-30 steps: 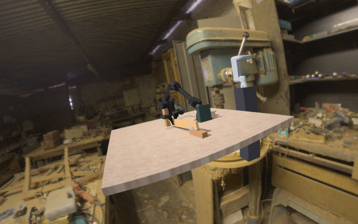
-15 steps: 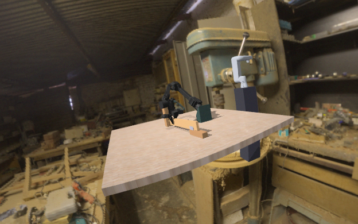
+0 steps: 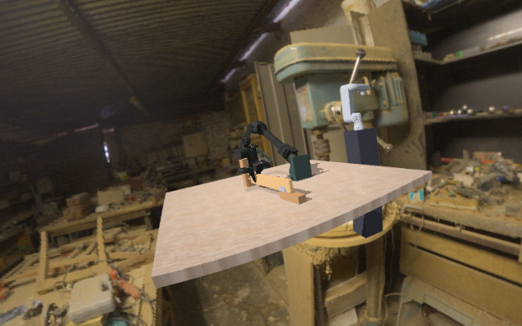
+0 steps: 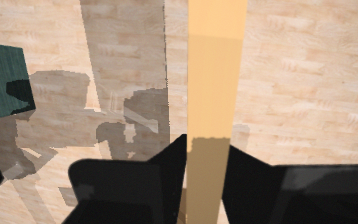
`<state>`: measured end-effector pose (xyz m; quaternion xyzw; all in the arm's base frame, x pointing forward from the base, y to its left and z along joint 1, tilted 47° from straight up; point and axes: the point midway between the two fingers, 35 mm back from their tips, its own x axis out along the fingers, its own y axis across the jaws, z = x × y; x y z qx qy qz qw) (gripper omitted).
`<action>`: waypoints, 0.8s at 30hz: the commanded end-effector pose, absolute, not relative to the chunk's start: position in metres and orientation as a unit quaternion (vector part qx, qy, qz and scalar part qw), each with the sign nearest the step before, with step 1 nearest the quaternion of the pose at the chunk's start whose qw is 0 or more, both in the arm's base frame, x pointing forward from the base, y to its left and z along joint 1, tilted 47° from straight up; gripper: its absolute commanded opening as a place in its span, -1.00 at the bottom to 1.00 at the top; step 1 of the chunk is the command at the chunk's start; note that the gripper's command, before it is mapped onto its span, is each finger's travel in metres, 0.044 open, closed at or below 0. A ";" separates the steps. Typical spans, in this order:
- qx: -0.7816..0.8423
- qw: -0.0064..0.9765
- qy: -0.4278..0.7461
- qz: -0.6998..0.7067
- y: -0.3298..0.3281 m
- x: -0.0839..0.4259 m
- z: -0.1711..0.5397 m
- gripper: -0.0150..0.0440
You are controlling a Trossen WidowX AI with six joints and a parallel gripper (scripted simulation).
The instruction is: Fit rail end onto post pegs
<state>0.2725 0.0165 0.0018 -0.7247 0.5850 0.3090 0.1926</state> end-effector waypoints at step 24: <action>-0.723 0.200 0.581 0.315 0.022 0.272 0.003 -0.49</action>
